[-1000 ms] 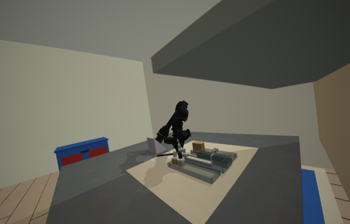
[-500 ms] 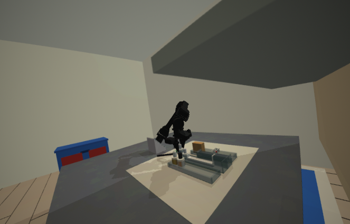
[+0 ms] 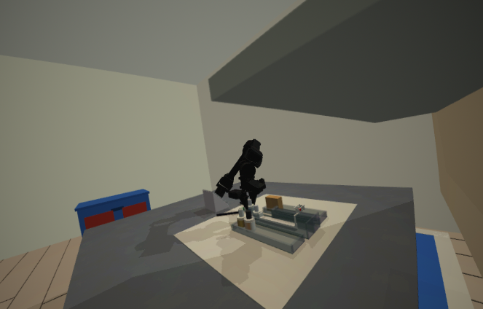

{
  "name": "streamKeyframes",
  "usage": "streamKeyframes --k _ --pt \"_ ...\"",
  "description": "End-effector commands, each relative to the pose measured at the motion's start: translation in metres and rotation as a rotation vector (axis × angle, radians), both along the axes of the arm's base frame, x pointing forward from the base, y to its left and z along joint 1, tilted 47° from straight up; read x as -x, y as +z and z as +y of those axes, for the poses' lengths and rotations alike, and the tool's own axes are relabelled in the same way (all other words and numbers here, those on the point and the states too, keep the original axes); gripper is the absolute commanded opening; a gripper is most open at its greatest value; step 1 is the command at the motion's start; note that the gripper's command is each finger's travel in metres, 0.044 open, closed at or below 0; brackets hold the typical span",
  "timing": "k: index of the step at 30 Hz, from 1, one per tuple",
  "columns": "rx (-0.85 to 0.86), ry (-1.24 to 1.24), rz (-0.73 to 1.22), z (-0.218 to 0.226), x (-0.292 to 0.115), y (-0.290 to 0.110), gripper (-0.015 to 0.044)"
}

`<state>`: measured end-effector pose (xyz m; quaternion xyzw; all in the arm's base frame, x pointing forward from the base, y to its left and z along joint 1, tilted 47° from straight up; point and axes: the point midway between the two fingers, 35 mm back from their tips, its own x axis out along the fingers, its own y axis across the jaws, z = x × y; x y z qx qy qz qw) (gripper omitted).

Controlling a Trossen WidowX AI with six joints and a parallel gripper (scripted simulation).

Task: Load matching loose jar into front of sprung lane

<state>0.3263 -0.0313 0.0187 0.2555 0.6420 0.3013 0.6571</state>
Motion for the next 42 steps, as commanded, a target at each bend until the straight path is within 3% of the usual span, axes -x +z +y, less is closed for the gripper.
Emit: streamKeyframes --k 1,42 --pt "-0.005 -0.006 -0.032 0.0 -0.011 0.005 0.0" --pt "-0.006 -0.005 -0.032 -0.001 -0.022 0.009 0.0"
